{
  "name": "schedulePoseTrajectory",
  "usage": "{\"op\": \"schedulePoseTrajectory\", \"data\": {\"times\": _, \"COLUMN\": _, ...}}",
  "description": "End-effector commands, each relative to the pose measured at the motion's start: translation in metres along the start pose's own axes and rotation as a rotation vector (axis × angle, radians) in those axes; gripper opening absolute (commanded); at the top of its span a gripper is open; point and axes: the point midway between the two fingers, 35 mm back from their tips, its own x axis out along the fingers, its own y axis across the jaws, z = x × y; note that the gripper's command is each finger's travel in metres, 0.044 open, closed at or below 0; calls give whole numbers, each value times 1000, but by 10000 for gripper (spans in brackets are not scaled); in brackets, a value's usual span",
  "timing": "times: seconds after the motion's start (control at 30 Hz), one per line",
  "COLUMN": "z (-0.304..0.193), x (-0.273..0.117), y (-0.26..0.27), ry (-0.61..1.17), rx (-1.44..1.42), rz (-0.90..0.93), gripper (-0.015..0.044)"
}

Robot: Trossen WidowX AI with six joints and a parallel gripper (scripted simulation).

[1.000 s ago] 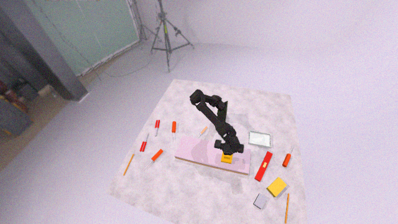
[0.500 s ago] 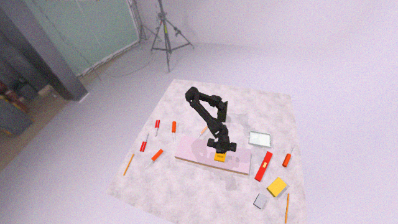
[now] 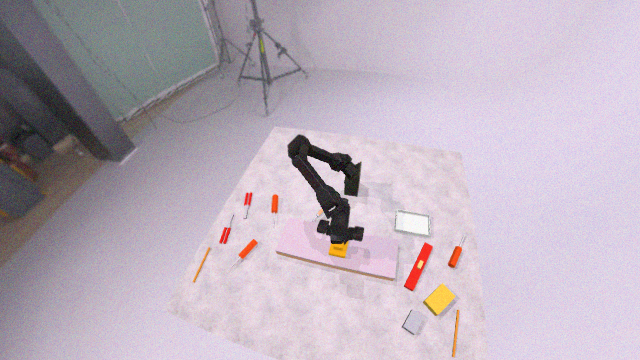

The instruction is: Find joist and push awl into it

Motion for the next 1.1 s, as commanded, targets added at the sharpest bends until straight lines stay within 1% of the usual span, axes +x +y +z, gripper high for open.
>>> {"op": "schedulePoseTrajectory", "data": {"times": 0.0, "z": -1, "x": 1, "y": -17, "ry": 1, "rx": 5, "rz": -10, "gripper": 0}}
{"op": "schedulePoseTrajectory", "data": {"times": 1.07, "z": -1, "x": 0, "y": -117, "ry": 1, "rx": 3, "rz": -15, "gripper": 0}}
